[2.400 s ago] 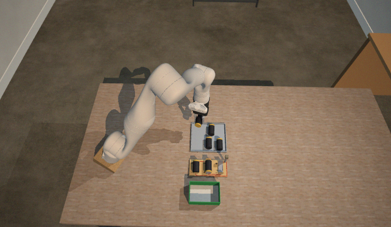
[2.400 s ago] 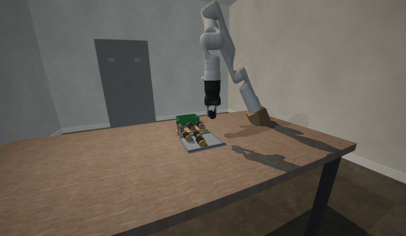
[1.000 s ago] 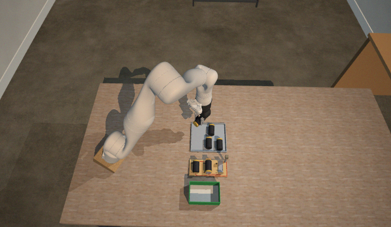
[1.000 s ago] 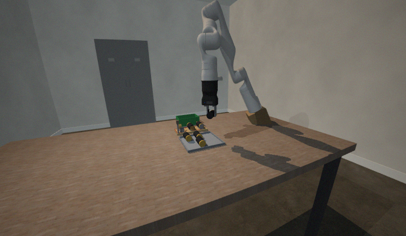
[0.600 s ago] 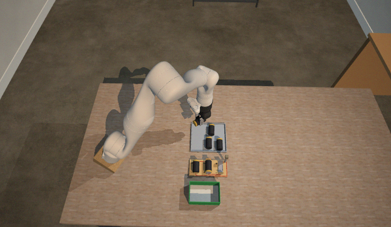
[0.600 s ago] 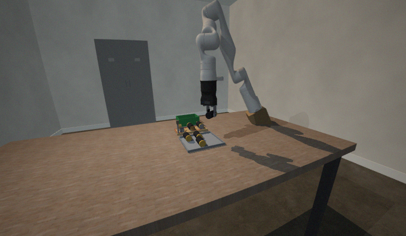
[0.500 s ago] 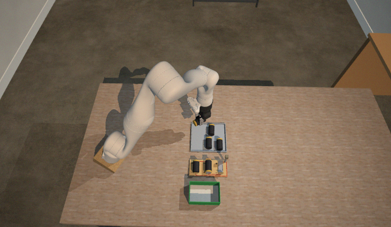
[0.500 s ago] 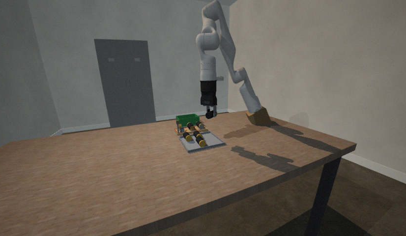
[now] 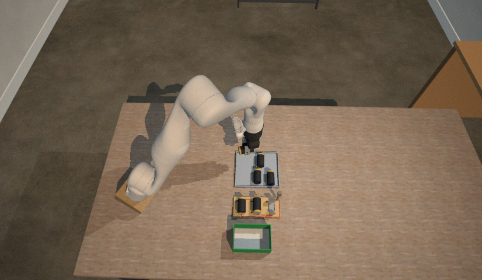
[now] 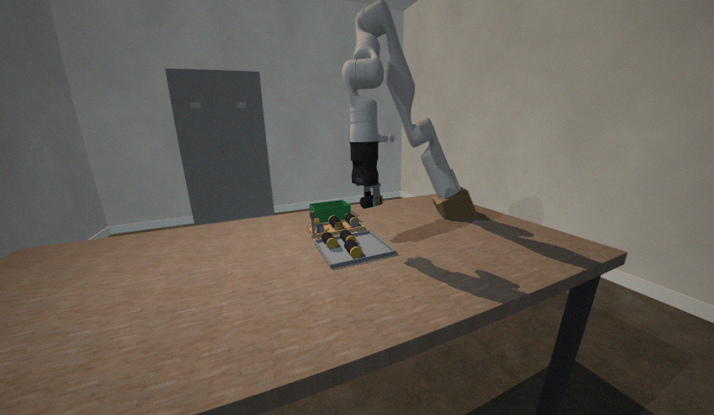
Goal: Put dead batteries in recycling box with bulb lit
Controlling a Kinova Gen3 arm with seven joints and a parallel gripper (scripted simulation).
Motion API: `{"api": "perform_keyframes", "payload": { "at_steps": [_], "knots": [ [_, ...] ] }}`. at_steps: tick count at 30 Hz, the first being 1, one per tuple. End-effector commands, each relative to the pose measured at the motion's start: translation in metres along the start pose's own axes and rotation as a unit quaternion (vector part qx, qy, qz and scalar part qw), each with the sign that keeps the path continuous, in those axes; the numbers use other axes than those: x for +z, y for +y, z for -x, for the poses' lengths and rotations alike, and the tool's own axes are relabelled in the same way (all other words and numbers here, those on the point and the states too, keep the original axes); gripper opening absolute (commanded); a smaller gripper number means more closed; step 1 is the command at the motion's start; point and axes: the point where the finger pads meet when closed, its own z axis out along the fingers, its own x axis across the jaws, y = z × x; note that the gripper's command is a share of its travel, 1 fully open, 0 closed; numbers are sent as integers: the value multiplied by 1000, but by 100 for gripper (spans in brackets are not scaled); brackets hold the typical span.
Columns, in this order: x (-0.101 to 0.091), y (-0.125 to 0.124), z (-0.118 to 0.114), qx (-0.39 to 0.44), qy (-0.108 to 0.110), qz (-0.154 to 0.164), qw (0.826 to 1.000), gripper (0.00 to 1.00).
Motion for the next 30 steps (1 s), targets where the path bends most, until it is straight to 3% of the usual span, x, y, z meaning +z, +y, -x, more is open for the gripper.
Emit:
{"api": "perform_keyframes", "payload": {
  "at_steps": [1,17,30],
  "knots": [
    [-1,0,-2,11,1,2,1000,57],
    [-1,0,-2,171,1,2,985,57],
    [-1,0,-2,315,1,1,949,57]
  ]
}}
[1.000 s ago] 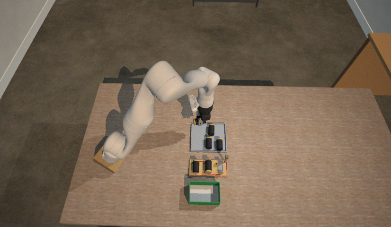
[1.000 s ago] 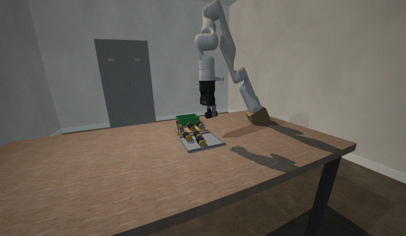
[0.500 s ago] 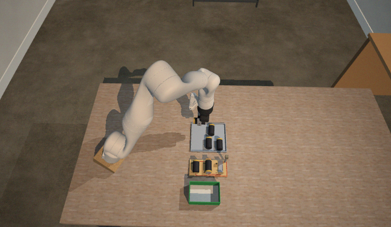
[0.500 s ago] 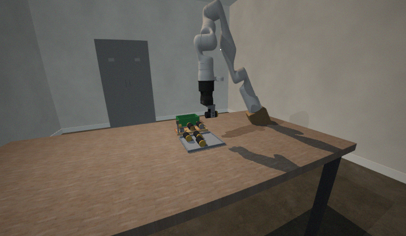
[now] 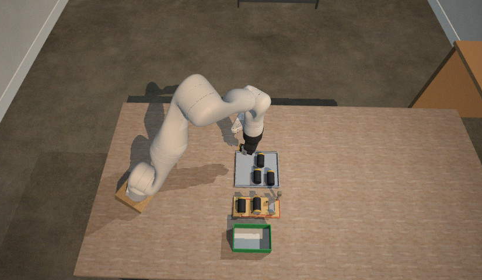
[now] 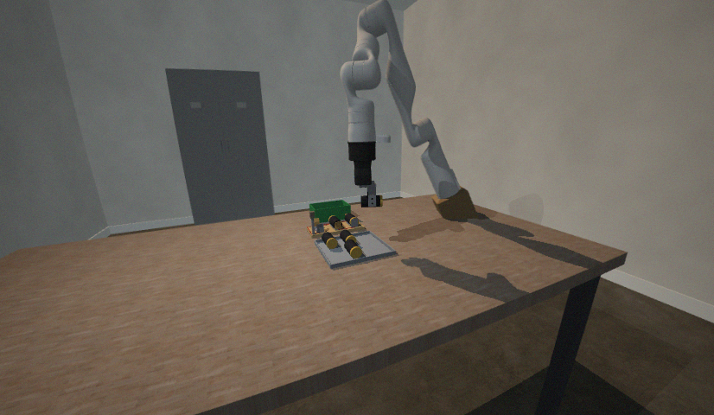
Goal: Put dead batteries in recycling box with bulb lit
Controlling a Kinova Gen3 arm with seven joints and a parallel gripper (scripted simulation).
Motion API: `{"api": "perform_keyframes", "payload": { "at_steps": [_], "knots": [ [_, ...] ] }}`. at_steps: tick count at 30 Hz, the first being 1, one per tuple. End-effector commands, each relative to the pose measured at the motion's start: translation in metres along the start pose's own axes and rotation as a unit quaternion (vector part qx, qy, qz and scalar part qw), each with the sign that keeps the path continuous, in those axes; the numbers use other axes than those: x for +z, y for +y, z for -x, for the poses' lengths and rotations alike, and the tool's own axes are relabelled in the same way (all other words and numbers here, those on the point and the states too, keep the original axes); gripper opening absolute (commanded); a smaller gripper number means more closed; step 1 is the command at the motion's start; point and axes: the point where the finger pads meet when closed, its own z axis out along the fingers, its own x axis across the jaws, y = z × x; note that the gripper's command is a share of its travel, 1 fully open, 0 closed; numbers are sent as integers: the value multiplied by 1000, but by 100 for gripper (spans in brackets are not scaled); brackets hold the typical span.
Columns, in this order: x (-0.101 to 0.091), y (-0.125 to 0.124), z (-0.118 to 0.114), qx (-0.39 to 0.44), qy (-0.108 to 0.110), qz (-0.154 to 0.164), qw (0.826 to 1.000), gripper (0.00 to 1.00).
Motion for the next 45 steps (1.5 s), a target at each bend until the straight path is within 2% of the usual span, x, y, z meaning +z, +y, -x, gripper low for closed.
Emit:
{"api": "perform_keyframes", "payload": {
  "at_steps": [1,9,19,21,36,38,45],
  "knots": [
    [-2,-1,-1,20,2,1,1000,57],
    [-2,-1,-1,87,2,1,996,57],
    [-2,-1,-1,192,2,1,981,57],
    [-2,-1,-1,192,2,1,981,57],
    [-2,-1,-1,331,2,0,943,57],
    [-2,-1,-1,331,2,0,943,57],
    [-2,-1,-1,386,2,0,922,57]
  ]
}}
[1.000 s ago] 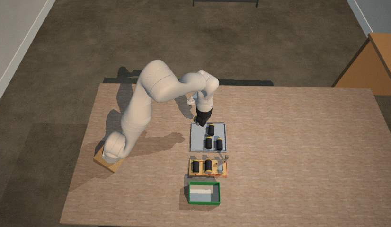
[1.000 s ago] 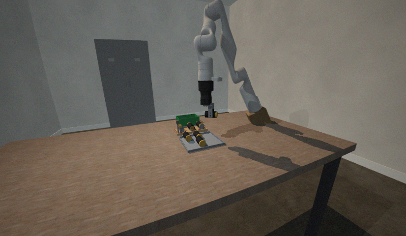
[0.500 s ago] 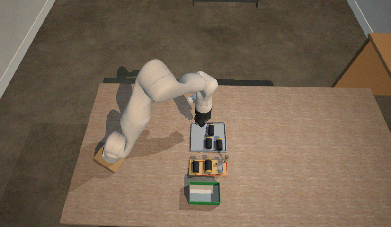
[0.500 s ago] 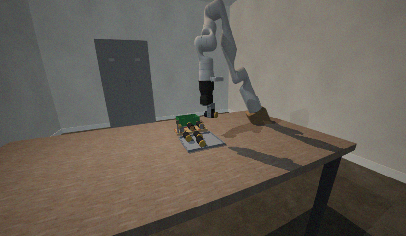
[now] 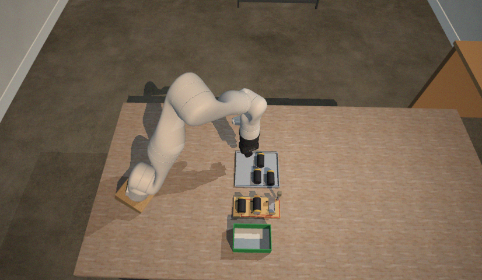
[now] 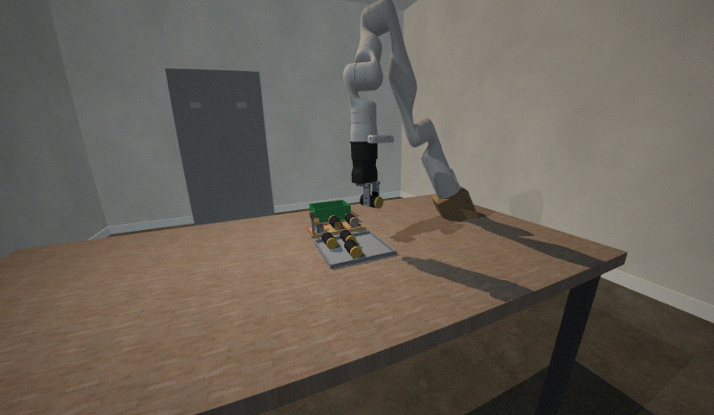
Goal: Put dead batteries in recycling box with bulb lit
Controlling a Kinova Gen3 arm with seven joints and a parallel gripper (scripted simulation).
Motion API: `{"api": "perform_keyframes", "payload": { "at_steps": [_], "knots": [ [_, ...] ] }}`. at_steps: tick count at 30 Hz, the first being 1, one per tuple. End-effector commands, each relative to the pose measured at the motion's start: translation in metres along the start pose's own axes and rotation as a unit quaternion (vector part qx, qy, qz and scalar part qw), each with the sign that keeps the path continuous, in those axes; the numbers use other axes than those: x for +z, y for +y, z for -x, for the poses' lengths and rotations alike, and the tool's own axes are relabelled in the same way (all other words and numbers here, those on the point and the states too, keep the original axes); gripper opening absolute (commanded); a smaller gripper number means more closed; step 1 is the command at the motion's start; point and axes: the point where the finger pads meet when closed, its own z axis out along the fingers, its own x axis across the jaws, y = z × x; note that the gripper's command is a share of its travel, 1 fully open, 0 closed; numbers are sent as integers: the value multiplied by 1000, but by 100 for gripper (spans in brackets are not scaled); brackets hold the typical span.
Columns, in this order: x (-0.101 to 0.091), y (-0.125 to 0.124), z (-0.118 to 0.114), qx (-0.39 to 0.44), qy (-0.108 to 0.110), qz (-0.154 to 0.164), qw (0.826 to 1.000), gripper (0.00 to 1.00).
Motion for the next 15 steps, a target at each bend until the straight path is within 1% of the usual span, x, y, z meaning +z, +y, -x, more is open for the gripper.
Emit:
{"api": "perform_keyframes", "payload": {
  "at_steps": [1,8,10,15],
  "knots": [
    [-1,-2,0,13,2,-1,1000,57],
    [-1,-2,0,64,2,-1,998,57],
    [-1,-2,0,64,2,-1,998,57],
    [-1,-2,0,97,1,-1,995,57]
  ]
}}
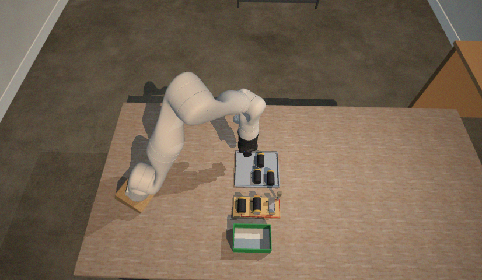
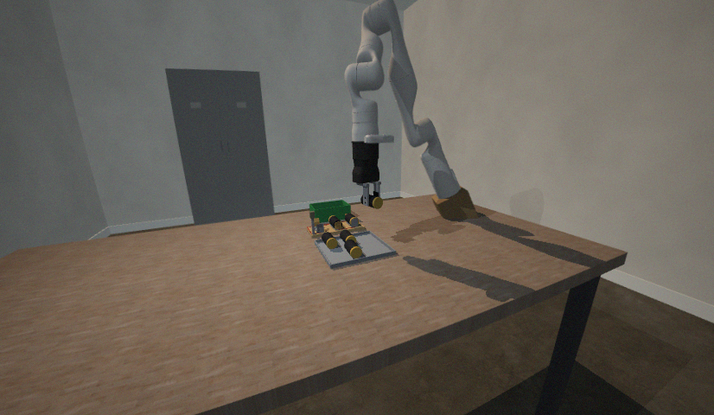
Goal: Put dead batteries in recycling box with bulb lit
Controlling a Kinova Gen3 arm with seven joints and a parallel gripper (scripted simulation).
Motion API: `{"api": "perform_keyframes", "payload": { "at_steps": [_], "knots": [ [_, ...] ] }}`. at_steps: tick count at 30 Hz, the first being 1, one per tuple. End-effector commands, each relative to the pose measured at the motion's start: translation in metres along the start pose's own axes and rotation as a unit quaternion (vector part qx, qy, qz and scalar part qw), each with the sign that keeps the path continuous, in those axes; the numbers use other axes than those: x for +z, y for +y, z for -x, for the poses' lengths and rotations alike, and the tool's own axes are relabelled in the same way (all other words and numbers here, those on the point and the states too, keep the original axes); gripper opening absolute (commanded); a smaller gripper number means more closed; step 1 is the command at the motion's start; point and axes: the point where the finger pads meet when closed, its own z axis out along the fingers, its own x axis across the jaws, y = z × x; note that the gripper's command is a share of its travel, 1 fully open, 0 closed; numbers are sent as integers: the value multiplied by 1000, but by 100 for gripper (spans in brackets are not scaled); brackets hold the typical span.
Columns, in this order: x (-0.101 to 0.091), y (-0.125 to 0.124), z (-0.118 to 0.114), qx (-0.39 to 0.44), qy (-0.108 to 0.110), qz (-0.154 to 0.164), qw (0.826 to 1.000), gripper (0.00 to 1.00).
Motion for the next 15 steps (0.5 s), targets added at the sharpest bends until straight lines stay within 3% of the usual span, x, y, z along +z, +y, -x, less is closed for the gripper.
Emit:
{"api": "perform_keyframes", "payload": {
  "at_steps": [1,15],
  "knots": [
    [-1,-2,0,10,1,-1,1000,57],
    [-1,-2,0,69,1,-1,998,57]
  ]
}}
